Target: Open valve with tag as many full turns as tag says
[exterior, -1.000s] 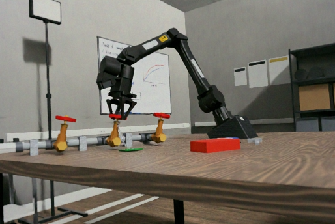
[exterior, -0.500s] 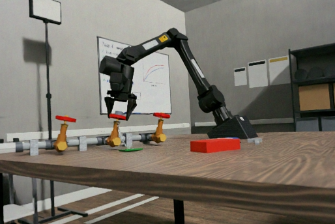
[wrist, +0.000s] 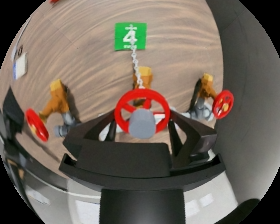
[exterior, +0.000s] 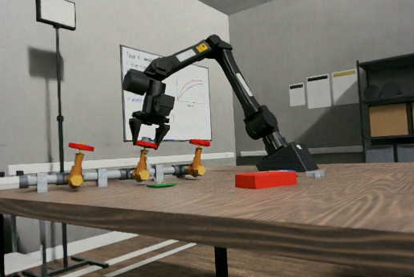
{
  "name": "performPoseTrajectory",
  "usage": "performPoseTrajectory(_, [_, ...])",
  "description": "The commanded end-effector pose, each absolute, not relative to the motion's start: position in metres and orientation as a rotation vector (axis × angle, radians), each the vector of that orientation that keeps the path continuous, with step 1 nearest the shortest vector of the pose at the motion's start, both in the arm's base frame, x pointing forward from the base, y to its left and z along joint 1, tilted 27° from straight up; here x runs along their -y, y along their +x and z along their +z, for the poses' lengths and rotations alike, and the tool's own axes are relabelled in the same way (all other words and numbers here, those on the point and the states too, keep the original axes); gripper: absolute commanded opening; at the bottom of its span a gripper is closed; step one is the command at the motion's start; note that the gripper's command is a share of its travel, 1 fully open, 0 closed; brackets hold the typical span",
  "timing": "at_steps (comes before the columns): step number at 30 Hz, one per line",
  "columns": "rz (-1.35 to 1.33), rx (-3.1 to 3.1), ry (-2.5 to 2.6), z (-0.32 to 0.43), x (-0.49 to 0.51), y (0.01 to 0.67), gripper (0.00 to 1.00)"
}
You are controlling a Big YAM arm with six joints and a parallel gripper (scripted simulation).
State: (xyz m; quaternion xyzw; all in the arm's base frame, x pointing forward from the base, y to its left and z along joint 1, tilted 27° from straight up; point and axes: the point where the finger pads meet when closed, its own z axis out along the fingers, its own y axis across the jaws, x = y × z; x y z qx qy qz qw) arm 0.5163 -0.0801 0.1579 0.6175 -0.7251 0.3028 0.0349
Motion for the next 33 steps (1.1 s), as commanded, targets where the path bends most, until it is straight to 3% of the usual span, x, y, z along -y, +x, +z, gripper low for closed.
performPoseTrajectory(1, [0.908,1.94,2.129,0.1665,0.0767,0.5229,0.0])
performPoseTrajectory(17, [0.894,1.906,2.148,0.1657,0.0768,0.5213,0.0])
performPoseTrajectory(18, [0.894,1.906,2.148,0.1657,0.0768,0.5213,1.0])
performPoseTrajectory(33, [0.904,1.913,2.141,0.1664,0.0772,0.5223,1.0])
